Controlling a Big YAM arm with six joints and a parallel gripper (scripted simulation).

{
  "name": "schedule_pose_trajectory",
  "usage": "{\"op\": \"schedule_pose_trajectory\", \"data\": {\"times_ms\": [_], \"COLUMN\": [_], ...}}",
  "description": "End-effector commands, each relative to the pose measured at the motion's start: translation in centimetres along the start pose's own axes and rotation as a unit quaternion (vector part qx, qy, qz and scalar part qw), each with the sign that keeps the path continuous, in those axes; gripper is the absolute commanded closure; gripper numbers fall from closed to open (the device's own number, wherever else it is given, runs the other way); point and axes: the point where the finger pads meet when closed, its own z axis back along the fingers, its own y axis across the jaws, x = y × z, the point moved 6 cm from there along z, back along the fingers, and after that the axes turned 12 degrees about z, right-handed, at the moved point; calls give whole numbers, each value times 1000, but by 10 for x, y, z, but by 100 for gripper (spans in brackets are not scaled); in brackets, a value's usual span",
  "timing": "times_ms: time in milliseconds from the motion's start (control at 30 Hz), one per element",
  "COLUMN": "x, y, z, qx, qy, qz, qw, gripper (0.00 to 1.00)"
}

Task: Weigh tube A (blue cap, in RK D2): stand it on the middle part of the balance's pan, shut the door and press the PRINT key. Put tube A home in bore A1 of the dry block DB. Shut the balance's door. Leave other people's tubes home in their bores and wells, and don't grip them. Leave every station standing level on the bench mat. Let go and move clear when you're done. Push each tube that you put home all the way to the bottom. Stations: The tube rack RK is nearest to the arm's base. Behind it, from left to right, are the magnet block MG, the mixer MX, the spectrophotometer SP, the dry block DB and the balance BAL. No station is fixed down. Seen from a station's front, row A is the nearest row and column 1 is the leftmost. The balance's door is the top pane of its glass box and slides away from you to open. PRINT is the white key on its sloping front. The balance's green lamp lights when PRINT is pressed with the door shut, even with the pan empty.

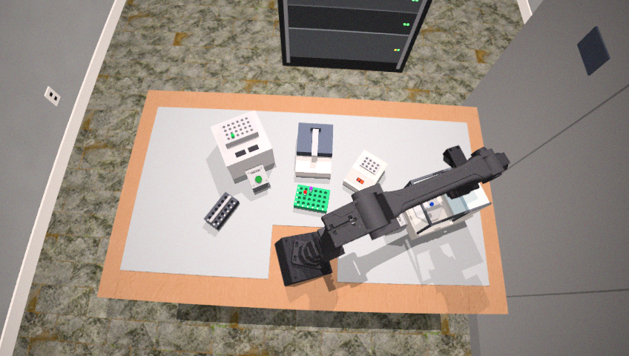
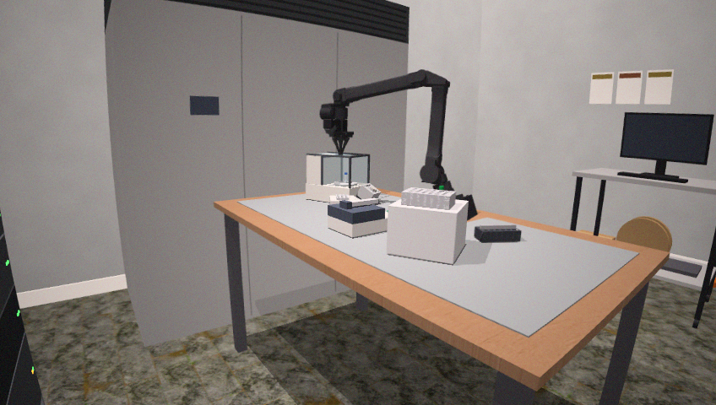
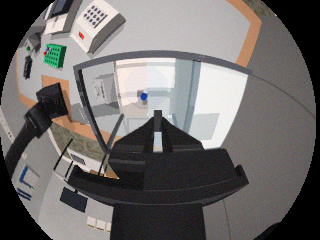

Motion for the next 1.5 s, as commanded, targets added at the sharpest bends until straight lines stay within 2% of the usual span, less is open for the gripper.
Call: {"op": "schedule_pose_trajectory", "data": {"times_ms": [0, 1467], "x": [3, 11], "y": [7, 44], "z": [9, 8], "qx": [-8, -7], "qy": [3, 2], "qz": [-4, -3], "qw": [1000, 1000], "gripper": [94, 94]}}
